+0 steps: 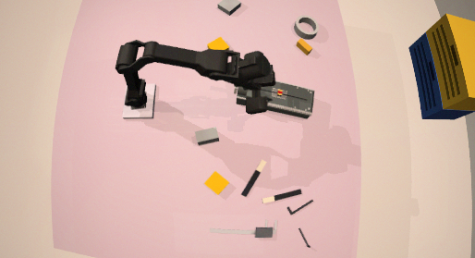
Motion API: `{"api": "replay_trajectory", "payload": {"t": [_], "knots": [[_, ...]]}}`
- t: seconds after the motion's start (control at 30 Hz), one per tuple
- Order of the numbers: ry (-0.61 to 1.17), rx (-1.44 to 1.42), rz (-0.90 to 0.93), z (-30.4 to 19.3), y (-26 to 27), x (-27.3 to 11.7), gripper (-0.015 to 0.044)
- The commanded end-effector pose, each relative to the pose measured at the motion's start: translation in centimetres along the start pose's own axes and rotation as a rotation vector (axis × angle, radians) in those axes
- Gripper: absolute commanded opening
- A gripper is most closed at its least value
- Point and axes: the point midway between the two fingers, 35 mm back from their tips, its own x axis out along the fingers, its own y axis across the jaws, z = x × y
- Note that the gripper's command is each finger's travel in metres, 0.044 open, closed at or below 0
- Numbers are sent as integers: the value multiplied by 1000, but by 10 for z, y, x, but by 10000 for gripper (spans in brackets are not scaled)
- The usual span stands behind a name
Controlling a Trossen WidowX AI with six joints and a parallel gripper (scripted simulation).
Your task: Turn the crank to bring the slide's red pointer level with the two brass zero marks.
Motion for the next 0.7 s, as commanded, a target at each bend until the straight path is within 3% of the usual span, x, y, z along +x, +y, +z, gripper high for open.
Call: {"api": "replay_trajectory", "payload": {"t": [0.0, 0.4, 0.67], "knots": [[2, -3, 4, -1, 0, 1, 309], [2, -3, 4, -1, 0, 1, 0], [2, -3, 4, -1, 0, 1, 0]]}}
